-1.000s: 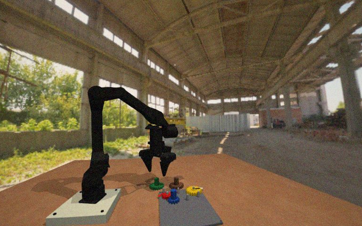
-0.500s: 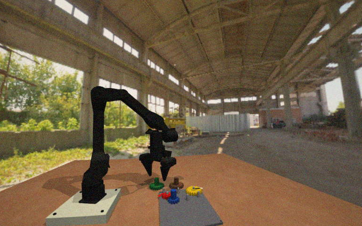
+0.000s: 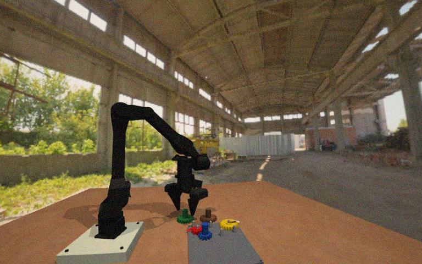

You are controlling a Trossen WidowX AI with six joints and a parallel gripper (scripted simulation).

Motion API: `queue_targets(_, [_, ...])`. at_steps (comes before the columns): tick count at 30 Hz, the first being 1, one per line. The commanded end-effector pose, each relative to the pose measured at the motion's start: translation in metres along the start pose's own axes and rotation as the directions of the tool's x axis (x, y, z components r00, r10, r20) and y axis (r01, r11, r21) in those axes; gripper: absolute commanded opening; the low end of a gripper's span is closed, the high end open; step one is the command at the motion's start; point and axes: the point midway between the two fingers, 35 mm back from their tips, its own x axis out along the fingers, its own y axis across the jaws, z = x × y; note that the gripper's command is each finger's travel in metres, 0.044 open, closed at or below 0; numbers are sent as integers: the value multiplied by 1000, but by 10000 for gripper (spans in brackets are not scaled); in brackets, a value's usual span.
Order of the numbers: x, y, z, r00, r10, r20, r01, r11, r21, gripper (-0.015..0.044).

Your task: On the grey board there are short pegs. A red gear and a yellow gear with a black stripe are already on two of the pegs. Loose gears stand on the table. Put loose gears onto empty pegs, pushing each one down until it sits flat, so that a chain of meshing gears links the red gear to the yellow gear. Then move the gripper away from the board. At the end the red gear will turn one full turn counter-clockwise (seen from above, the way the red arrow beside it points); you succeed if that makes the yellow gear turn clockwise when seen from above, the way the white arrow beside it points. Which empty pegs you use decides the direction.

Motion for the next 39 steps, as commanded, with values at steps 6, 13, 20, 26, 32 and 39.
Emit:
queue_targets(6, [1, 1, 0, 1000, 5, 2, -5, 1000, 2, 151])
queue_targets(13, [1, 1, 0, 1000, 5, 2, -5, 1000, 2, 46])
queue_targets(20, [-2, 2, 3, 1000, 7, 20, -7, 1000, -5, 0])
queue_targets(26, [-14, 6, 11, 997, 15, 72, -13, 1000, -25, 0])
queue_targets(32, [-25, 5, 13, 998, 14, 66, -12, 1000, -23, 0])
queue_targets(39, [-39, 3, 14, 998, 12, 58, -11, 1000, -20, 0])
